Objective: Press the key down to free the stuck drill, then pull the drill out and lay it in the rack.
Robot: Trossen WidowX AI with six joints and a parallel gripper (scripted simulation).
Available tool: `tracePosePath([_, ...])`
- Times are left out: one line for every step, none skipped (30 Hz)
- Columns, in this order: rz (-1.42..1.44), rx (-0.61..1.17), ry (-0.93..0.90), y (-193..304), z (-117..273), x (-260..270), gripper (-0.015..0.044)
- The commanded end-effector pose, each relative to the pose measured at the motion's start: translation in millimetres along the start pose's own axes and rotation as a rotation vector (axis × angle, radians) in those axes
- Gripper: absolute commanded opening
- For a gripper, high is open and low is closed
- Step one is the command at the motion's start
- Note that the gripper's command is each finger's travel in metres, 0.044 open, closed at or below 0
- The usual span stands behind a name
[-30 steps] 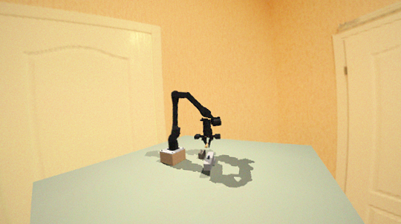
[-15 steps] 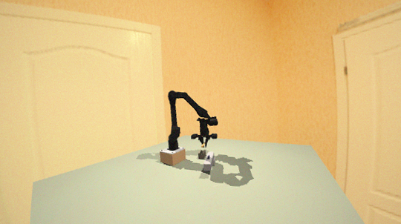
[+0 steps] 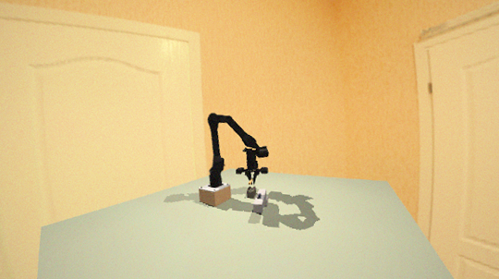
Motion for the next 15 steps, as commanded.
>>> tracePosePath([-0.003, -0.002, -0.002, -1, -7, 1, 0.0000])
tracePosePath([-0.003, -0.002, -0.002, -1, -9, 1, 0.0000])
tracePosePath([-0.003, -0.002, -0.002, -1, -11, 1, 0.0000])
tracePosePath([-0.003, -0.002, -0.002, -1, -12, 1, 0.0000])
tracePosePath([-0.003, -0.002, -0.002, -1, -14, 2, 0.0000])
tracePosePath([-0.003, -0.002, -0.002, -1, -16, 2, 0.0000])
tracePosePath([-0.003, -0.002, -0.002, -1, -16, 2, 0.0000])
tracePosePath([-0.003, -0.002, -0.002, -1, -16, 2, 0.0000])
tracePosePath([-0.003, -0.002, -0.002, -1, -16, 2, 0.0000])
tracePosePath([-0.003, -0.002, -0.002, -1, -17, 2, 0.0000])
tracePosePath([-0.003, -0.002, -0.002, -1, -18, 2, 0.0000])
tracePosePath([-0.003, -0.002, -0.002, -1, -19, 2, 0.0000])
tracePosePath([-0.003, -0.002, -0.002, -1, -20, 2, 0.0000])
tracePosePath([-0.003, -0.002, -0.002, -1, -21, 2, 0.0000])
tracePosePath([-0.003, -0.002, -0.002, -1, -23, 1, 0.0000])
Point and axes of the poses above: the point midway between the two fingers, 35 mm back from their tips, its own z axis back along the fingers, its own x axis across the jaws, y = z × x, the point moved 4 cm from there along z, back along the fingers, and after that the axes turned 3 degrees about z, right-handed, at the moved point
